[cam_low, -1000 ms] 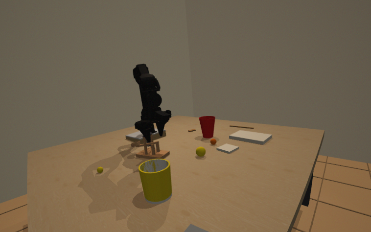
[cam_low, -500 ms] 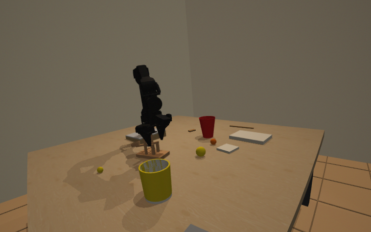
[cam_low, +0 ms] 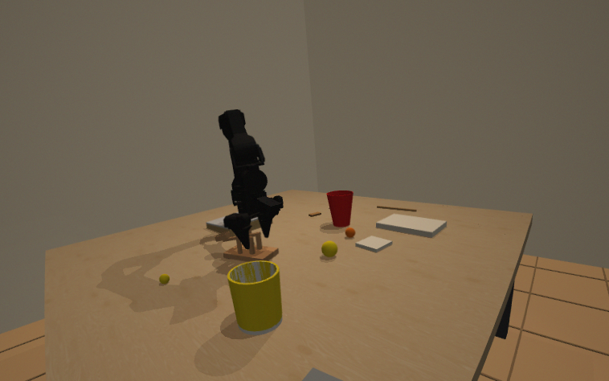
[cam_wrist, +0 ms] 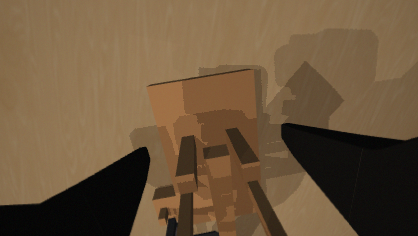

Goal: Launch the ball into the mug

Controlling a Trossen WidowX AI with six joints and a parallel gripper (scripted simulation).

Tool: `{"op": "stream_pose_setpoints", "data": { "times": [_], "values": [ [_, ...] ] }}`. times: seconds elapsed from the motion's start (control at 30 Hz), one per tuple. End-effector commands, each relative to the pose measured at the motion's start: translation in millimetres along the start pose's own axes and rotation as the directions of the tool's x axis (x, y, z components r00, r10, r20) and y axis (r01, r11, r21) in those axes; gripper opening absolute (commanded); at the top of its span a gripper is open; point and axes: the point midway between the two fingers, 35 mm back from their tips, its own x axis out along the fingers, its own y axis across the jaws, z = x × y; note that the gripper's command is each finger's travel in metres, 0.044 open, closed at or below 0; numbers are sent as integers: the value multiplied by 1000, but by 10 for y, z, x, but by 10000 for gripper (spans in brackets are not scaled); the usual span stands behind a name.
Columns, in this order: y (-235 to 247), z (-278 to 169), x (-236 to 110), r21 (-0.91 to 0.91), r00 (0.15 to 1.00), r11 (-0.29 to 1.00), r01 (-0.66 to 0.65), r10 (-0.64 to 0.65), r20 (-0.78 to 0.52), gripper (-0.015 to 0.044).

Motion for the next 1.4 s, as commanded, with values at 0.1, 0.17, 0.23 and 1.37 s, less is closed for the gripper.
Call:
{"op": "stream_pose_setpoints", "data": {
  "times": [0.1, 0.17, 0.23, 1.37],
  "values": [
    [22, -24, 142, -5, 1000, 1000, -9, 9, -13, 440],
    [22, -24, 145, -5, 1000, 1000, -9, 9, -13, 440],
    [22, -24, 145, -5, 1000, 1000, -9, 9, -13, 440],
    [10, -5, -382, 187, 1000, 982, -6, 7, -6, 0]
  ]
}}
